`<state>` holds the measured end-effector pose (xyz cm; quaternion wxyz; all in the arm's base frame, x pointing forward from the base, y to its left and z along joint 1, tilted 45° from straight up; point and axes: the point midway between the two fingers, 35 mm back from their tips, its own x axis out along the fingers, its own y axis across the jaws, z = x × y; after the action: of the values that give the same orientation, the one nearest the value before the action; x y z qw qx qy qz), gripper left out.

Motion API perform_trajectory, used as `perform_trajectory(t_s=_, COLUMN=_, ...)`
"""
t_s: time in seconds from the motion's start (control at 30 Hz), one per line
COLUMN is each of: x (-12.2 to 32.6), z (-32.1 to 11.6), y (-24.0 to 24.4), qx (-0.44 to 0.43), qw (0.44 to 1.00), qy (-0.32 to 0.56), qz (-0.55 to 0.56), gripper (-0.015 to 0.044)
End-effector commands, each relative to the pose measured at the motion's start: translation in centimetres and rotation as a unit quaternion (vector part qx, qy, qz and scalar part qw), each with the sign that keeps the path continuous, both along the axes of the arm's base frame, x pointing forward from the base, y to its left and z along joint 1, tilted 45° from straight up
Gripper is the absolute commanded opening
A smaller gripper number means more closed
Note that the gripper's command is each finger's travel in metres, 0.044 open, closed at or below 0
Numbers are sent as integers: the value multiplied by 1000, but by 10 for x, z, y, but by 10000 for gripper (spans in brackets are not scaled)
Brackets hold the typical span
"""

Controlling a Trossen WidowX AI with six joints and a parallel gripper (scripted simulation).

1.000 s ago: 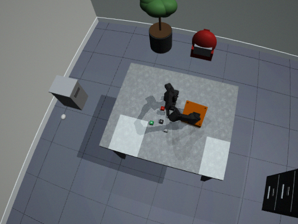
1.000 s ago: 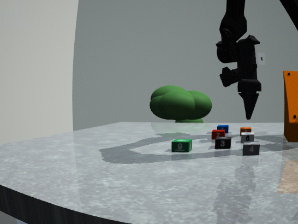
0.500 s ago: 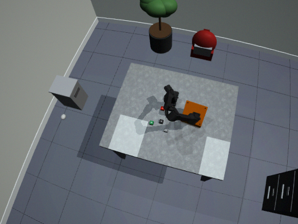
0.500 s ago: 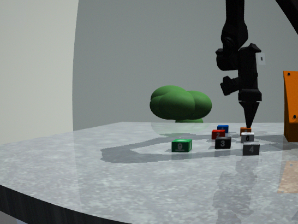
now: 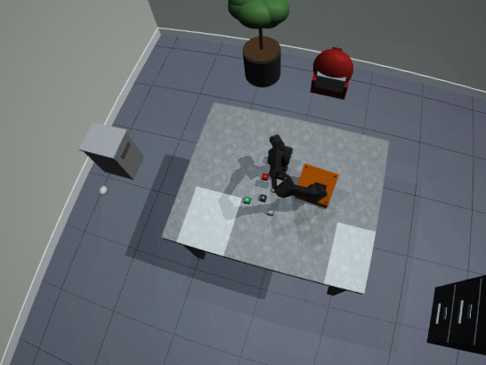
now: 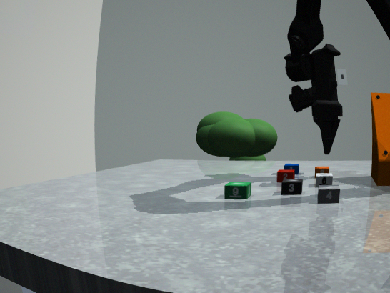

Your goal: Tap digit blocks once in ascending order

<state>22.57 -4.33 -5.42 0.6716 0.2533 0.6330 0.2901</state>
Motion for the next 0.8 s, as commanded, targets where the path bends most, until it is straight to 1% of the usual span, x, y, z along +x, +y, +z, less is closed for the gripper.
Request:
perform_trajectory(t_s=0.0, x=2, z=26, y=-30, qx=-8, qw=1000, qy=-4, qz=-1, gripper=20)
perform_trajectory(t_s=0.1, x=-2, z=54, y=-55, qx=-5, qw=1000, qy=-4, qz=2, gripper=20)
perform_trajectory(t_s=0.27, x=0, z=57, y=-56, qx=-6, qw=1000, qy=-4, qz=2, gripper=20)
perform_trajectory(t_s=0.33, x=19, z=69, y=-50, qx=-14, qw=1000, qy=-4, qz=1, gripper=20)
perform_trajectory(t_s=0.43, x=60, z=101, y=-26, qx=-25, qw=1000, qy=-6, qz=0, gripper=20)
perform_trajectory(t_s=0.57, x=95, z=141, y=12, qx=-26, qw=1000, qy=-12, qz=0, gripper=20)
perform_trajectory(t_s=0.67, x=114, z=174, y=48, qx=-19, qw=1000, qy=-16, qz=2, gripper=20)
perform_trajectory(t_s=0.77, x=124, z=206, y=86, qx=-4, qw=1000, qy=-10, qz=3, gripper=20)
